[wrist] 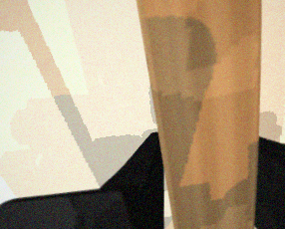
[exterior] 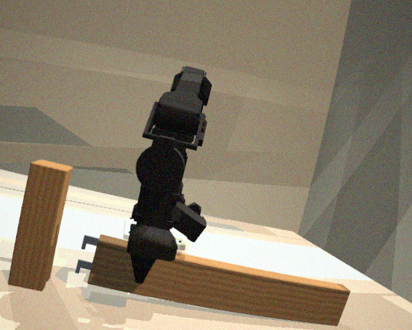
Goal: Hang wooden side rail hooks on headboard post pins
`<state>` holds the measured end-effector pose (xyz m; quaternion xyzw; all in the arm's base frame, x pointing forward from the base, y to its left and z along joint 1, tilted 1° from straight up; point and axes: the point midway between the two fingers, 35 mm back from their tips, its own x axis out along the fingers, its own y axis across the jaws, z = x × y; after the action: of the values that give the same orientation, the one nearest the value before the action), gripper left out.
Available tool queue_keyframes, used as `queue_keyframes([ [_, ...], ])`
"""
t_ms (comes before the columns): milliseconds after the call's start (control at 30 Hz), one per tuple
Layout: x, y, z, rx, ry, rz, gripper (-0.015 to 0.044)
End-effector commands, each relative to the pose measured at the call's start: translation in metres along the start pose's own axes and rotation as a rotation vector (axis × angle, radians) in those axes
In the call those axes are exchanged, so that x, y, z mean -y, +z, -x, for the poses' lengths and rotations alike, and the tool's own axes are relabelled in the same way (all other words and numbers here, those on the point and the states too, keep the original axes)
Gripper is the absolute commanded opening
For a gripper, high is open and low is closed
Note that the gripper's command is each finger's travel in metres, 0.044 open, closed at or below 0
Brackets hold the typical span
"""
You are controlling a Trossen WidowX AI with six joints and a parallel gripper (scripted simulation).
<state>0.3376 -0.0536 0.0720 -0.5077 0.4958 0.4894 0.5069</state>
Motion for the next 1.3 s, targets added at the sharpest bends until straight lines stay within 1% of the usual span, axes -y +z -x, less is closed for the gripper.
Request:
queue_keyframes([
  [0,0.0037,-0.0014,0.0042,-0.002,-0.016,-0.006,0.0],
  [1267,0.0048,-0.0052,0.0048,-0.002,-0.016,-0.006,0.0],
])
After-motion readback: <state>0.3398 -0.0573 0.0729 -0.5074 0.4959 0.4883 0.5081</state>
